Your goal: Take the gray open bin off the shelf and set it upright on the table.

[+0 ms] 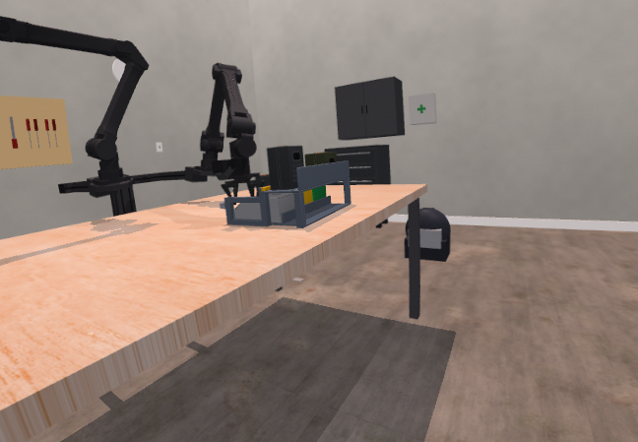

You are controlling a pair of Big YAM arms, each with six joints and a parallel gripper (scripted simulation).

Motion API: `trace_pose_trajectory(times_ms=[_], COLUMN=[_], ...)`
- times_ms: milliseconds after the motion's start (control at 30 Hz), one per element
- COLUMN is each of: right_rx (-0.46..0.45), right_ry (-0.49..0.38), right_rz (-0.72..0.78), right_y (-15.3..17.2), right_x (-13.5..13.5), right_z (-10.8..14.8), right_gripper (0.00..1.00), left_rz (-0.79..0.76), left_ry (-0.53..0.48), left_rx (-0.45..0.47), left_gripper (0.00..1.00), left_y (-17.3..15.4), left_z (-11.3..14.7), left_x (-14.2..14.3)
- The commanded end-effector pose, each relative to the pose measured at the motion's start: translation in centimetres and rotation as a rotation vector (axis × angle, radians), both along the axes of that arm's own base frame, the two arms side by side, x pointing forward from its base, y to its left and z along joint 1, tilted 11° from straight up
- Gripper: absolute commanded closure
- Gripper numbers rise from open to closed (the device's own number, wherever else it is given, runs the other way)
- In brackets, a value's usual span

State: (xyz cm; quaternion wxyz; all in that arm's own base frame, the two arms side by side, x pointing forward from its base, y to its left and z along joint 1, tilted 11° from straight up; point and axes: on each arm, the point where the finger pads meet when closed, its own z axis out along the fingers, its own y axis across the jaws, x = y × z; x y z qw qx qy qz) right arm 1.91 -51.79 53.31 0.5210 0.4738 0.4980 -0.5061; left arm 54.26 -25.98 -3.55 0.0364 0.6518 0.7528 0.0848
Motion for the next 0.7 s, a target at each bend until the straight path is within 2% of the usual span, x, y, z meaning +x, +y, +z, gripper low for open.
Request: trace_pose_trajectory(times_ms=[0,667], right_rx=[-0.03,-0.03], right_ry=[-0.011,-0.011], right_rz=[-0.014,-0.014], right_y=[0.66,0.66], right_x=[-0.69,-0.69], right_z=[1.07,1.07], right_gripper=[0.0,0.0], left_rz=[-0.007,-0.007], left_ry=[-0.008,-0.003], left_rx=[-0.006,-0.004], left_gripper=[0.1,0.1], left_y=[0.29,0.35], left_z=[-0.15,-0.63], left_x=[0.6,0.55])
